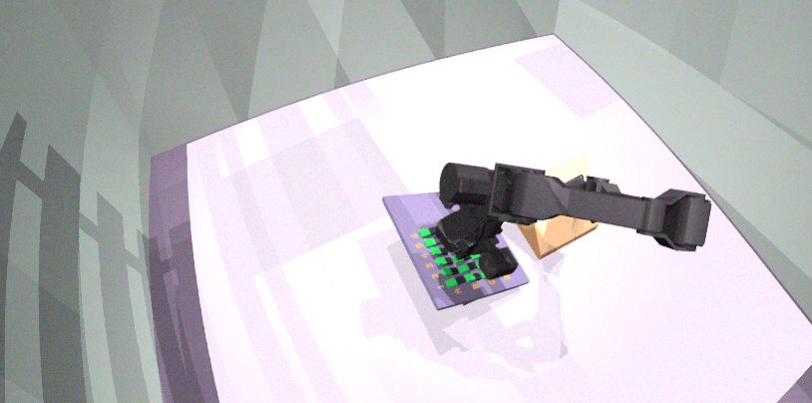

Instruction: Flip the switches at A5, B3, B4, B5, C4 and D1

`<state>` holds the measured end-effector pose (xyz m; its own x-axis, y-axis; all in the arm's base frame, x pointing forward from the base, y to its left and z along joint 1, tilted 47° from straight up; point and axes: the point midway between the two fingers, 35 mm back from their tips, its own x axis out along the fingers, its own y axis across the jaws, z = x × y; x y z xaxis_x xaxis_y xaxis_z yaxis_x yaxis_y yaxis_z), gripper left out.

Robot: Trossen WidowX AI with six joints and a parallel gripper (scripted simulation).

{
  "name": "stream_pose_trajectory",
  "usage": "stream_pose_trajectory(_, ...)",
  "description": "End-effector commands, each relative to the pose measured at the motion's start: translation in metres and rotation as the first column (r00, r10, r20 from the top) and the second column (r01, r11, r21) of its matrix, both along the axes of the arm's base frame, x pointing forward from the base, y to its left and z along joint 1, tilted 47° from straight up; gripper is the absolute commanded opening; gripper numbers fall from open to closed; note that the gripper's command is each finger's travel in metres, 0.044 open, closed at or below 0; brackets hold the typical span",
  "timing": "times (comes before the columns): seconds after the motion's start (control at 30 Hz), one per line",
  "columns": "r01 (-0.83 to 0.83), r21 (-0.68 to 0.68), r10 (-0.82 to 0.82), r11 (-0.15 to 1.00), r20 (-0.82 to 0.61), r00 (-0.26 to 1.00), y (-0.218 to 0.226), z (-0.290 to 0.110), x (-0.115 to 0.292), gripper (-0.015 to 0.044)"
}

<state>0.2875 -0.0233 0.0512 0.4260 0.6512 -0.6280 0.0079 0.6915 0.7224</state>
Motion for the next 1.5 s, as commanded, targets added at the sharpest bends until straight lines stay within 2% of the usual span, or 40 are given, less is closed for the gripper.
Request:
stream_pose_trajectory(0.0,0.002,-0.002,-0.002,1.0,0.001,1.0,-0.006,0.004,-0.003,0.0)
stream_pose_trajectory(0.2,0.02,-0.002,-0.02,1.0,0.01,1.0,-0.042,0.039,-0.03,0.0)
stream_pose_trajectory(0.47,0.02,-0.003,-0.02,1.0,0.011,1.0,-0.058,0.022,-0.031,0.0)
stream_pose_trajectory(0.7,0.002,-0.002,-0.002,1.0,-0.006,1.0,-0.037,0.002,-0.015,0.0)
stream_pose_trajectory(1.47,0.001,-0.002,-0.001,1.0,-0.005,1.0,-0.02,-0.014,-0.003,0.0)
